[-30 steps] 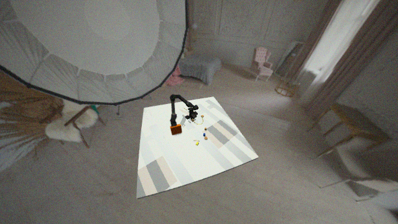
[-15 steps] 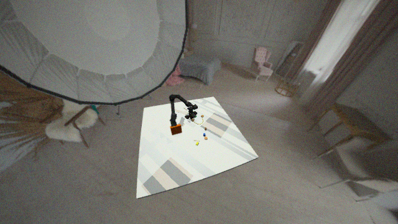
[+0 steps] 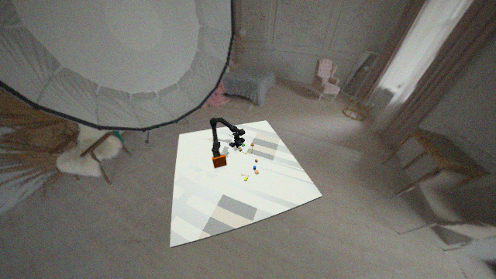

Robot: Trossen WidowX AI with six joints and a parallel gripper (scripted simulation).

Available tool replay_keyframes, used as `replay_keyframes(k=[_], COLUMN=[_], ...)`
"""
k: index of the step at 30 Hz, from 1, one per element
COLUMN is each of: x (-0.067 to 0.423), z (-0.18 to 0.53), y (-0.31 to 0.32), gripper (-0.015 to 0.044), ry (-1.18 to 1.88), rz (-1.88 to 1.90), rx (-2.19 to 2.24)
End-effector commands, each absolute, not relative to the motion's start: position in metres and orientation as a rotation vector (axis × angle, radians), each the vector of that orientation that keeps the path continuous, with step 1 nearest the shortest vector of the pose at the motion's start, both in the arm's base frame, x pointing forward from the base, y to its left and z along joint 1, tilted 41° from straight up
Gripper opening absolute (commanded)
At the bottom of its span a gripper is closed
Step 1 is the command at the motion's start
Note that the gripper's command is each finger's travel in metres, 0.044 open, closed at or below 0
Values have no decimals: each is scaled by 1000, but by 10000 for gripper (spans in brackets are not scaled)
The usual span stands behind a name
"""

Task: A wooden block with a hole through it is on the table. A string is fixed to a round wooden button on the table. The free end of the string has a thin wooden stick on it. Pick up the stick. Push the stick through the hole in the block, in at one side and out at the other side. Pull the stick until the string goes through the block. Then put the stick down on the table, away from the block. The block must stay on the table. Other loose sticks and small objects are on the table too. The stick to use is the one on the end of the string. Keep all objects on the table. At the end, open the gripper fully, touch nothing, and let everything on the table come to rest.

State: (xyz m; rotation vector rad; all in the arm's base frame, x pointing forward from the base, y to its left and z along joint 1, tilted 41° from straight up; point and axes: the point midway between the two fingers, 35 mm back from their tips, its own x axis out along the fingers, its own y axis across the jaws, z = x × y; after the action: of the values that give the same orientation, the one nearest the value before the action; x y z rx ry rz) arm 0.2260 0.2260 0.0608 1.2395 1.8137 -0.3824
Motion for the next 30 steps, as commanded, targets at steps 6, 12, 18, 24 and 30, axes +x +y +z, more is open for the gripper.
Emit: replay_keyframes(k=[6,12,18,24,30], x=[222,219,215,212,208], z=[69,74,79,84,89], y=[233,238,243,248,253], gripper=[0,0,0,0,0], ry=[1812,1815,1819,1823,1826], rz=[-388,-389,-390,-389,-391], rx=[1239,1235,1232,1227,1223])
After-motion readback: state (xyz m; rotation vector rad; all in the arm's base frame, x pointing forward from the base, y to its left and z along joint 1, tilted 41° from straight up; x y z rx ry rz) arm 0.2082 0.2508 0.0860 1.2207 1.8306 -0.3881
